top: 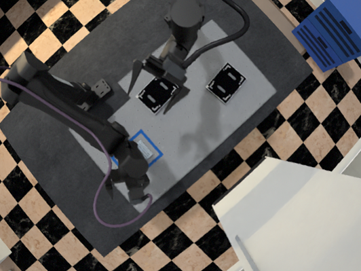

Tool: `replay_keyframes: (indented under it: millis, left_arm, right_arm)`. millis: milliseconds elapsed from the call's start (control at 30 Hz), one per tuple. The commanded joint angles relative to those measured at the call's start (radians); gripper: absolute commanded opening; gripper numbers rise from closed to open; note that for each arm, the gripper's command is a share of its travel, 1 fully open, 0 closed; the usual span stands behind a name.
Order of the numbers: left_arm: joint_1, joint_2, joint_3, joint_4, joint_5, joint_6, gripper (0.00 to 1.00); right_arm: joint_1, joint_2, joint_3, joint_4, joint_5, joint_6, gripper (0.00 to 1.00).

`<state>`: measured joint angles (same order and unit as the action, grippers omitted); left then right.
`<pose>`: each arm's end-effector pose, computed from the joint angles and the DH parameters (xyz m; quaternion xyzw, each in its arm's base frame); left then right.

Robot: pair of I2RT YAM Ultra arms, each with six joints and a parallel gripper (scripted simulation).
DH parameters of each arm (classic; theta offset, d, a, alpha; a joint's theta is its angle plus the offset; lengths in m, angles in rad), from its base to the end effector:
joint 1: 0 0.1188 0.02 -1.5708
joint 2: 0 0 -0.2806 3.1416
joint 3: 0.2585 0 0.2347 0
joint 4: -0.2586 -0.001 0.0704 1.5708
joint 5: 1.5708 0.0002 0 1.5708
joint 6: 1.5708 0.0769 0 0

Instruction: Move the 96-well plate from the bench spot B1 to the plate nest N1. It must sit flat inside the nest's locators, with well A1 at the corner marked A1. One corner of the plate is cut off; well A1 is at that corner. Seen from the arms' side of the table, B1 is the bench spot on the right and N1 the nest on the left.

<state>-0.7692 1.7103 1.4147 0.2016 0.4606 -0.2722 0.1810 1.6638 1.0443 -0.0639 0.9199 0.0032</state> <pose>0.2874 -0.3245 0.3747 0.3260 0.6601 -0.4725 0.4845 0.3612 0.0049 0.2413 0.1179 0.8230 -0.3639 0.4199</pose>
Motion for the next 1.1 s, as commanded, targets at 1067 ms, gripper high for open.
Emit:
replay_keyframes:
  millis: [1067]
  left_arm:
    - [-0.312,-0.374,-0.29,-0.428,-0.471,0.365,1.0]
  right_arm:
    - [-0.216,-0.476,-0.226,-0.566,-0.961,0.02,1.0]
